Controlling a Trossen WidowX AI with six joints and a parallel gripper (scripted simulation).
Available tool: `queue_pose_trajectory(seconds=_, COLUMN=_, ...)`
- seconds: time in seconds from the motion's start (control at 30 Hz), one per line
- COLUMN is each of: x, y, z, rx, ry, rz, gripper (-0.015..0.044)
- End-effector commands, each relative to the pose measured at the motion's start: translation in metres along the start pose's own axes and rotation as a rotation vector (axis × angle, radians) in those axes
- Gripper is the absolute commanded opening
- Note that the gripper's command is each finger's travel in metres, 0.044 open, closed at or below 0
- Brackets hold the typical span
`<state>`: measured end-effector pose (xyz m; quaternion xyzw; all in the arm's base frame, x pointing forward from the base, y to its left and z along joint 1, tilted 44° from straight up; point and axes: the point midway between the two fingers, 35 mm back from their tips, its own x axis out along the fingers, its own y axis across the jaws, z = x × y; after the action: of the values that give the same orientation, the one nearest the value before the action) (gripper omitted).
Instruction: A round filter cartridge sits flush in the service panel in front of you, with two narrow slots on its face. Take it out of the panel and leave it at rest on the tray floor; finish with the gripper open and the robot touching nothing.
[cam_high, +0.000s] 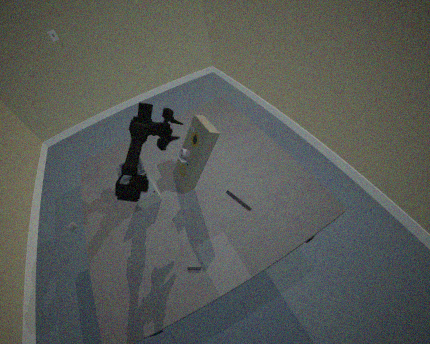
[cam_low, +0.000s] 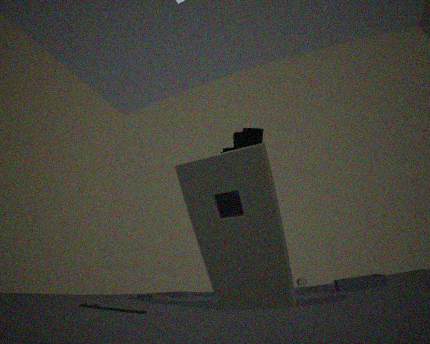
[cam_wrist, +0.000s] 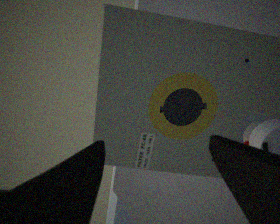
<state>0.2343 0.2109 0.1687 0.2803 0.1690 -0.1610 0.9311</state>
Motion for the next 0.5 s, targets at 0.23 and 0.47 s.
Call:
queue_pose_trajectory(seconds=0.23, x=0.009, y=-0.028, z=-0.014, rx=-0.566, ry=0.084, rz=-0.141, gripper=0.0305)
queue_pose_trajectory(seconds=0.47, x=0.027, y=-0.098, z=-0.03, rx=-1.329, ry=0.348, rz=-0.305, gripper=0.0305)
